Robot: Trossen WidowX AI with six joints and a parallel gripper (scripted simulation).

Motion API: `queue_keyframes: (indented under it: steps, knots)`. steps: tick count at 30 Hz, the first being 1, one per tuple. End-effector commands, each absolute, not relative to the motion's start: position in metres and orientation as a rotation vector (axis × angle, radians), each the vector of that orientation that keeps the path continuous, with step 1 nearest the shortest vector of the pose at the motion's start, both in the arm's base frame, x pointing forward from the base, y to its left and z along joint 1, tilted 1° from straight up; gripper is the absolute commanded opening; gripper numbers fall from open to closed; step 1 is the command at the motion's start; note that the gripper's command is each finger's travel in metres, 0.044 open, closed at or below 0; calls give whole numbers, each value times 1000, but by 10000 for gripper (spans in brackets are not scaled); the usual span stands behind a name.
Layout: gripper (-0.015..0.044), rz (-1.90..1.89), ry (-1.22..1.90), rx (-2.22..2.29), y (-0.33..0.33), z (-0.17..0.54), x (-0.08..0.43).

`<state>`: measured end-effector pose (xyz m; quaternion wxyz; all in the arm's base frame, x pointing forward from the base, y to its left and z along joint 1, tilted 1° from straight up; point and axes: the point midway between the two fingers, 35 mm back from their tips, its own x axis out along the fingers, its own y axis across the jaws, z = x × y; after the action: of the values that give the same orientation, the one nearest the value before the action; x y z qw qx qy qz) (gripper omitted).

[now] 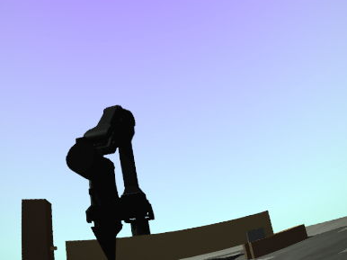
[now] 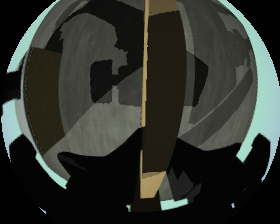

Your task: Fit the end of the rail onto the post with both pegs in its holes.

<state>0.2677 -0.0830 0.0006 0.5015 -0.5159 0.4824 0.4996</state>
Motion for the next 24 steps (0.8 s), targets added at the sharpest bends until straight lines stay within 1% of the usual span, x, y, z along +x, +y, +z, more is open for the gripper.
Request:
queue_keyframes:
  steps: [1, 24]
  knots:
    - [0, 1201, 1164, -1257, -86, 2, 270]
    - [0, 1201, 1165, -1258, -93, 3, 270]
